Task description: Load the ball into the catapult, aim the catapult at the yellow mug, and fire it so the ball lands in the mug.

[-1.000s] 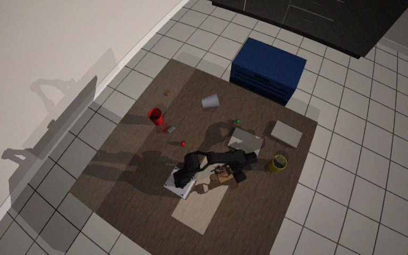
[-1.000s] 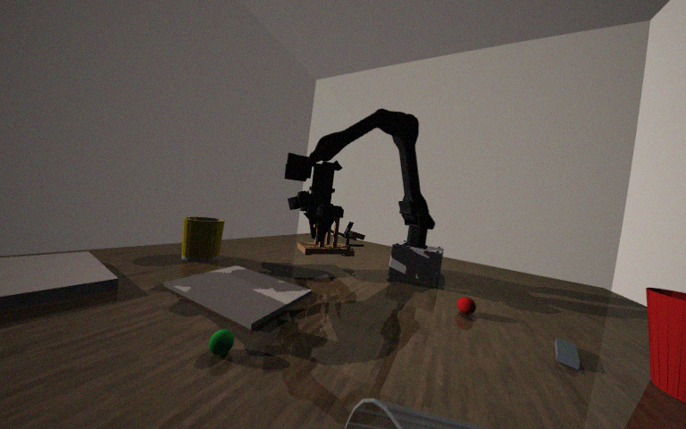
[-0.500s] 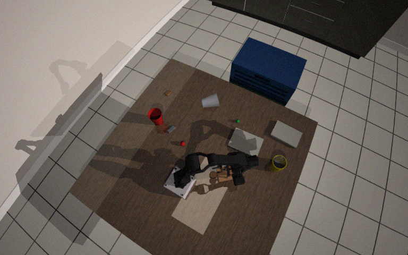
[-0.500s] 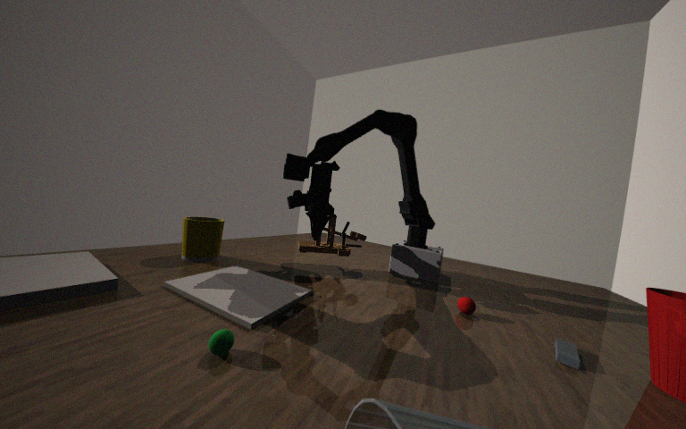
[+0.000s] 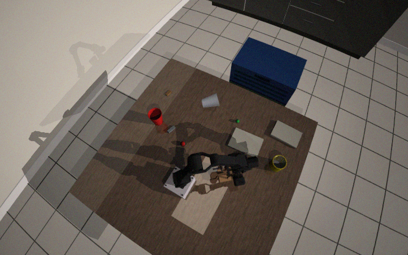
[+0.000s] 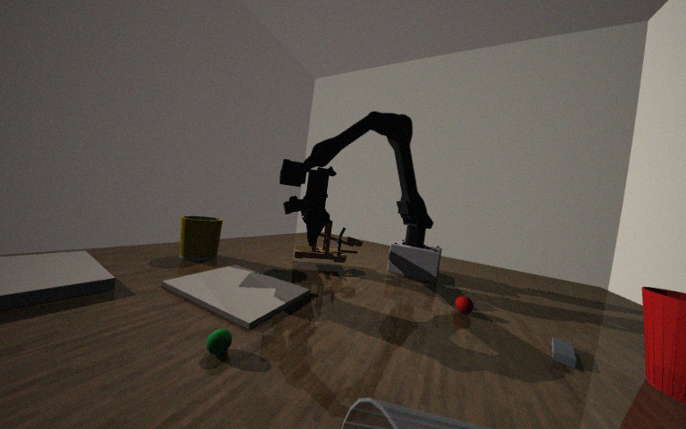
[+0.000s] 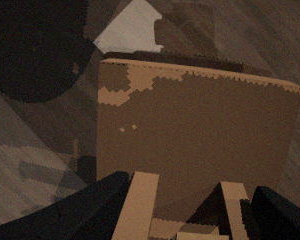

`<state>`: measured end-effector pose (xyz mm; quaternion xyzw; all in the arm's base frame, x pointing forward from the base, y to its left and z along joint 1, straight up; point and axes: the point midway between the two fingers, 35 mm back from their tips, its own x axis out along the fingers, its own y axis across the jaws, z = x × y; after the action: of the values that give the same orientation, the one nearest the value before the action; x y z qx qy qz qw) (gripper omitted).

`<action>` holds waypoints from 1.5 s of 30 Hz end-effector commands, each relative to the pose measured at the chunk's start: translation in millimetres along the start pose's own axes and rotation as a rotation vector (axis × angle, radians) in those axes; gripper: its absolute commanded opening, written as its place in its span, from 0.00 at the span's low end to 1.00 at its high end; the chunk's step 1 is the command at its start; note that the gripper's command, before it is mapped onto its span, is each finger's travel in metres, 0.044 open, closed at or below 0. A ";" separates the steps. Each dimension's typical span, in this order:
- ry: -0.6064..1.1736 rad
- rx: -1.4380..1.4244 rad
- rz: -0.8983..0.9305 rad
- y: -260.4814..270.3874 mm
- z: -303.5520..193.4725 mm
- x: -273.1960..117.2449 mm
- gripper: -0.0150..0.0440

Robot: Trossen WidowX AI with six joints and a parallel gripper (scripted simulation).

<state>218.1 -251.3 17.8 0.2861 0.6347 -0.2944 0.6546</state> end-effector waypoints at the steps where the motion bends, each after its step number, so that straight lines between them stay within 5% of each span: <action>1: 0.004 0.006 -0.001 -0.2 -1.0 8.0 0.25; 21: -0.001 0.000 0.000 -0.1 -0.5 24.3 0.25; 38: 0.000 0.000 0.000 -0.1 2.7 1.5 1.00; 42: 0.001 0.000 0.001 0.1 1.3 -64.1 1.00; 45: 0.002 0.000 0.001 0.1 -0.4 -74.9 1.00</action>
<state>217.8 -250.9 63.7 0.2889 0.6399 -0.2918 0.6496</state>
